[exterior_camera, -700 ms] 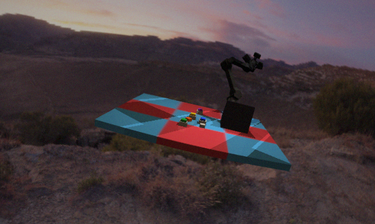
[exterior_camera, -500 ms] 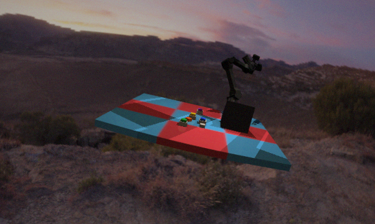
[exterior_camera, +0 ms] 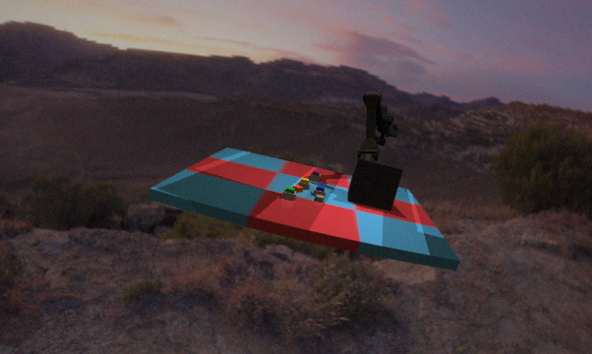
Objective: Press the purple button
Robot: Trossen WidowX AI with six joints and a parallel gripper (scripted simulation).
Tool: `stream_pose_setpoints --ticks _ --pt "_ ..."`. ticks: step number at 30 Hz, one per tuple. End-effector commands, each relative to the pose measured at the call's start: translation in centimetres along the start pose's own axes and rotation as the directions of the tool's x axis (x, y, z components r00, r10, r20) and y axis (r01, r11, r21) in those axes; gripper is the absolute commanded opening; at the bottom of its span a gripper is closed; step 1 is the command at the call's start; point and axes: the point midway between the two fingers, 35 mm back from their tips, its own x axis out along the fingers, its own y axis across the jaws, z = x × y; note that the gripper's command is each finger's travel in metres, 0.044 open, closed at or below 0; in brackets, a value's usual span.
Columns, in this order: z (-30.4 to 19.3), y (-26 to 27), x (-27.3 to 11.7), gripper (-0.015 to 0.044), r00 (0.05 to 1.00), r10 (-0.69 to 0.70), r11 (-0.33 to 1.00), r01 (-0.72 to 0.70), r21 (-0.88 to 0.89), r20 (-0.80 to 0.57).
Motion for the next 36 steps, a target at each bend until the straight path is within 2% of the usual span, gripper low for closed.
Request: stream_pose_setpoints --ticks 1,6,11,16,21,24,28,32,36 --pt "-3.7 -6.5 -0.4 0.0400 0.977 -0.207 0.968 0.199 -0.152 -0.044" --pt "-8.7 -13.6 -3.0 0.0400 0.891 -0.440 0.843 0.367 -0.393 -0.113" --pt "-13.6 -19.6 -7.8 0.0400 0.750 -0.639 0.635 0.390 -0.666 -0.170" --pt "-17.5 -24.2 -14.3 0.0400 0.581 -0.791 0.383 0.226 -0.896 -0.191" --pt "-19.8 -27.2 -21.6 0.0400 0.419 -0.892 0.137 -0.106 -0.985 -0.169" --pt "-20.4 -28.3 -26.0 0.0400 0.338 -0.931 0.011 -0.348 -0.938 -0.136" --pt "-20.4 -29.0 -31.6 0.0400 0.261 -0.962 -0.117 -0.659 -0.743 -0.080" --pt "-19.5 -29.0 -36.4 0.0400 0.228 -0.973 -0.199 -0.889 -0.413 -0.021" --pt "-18.0 -28.4 -40.4 0.0400 0.237 -0.971 -0.237 -0.971 0.000 0.023"
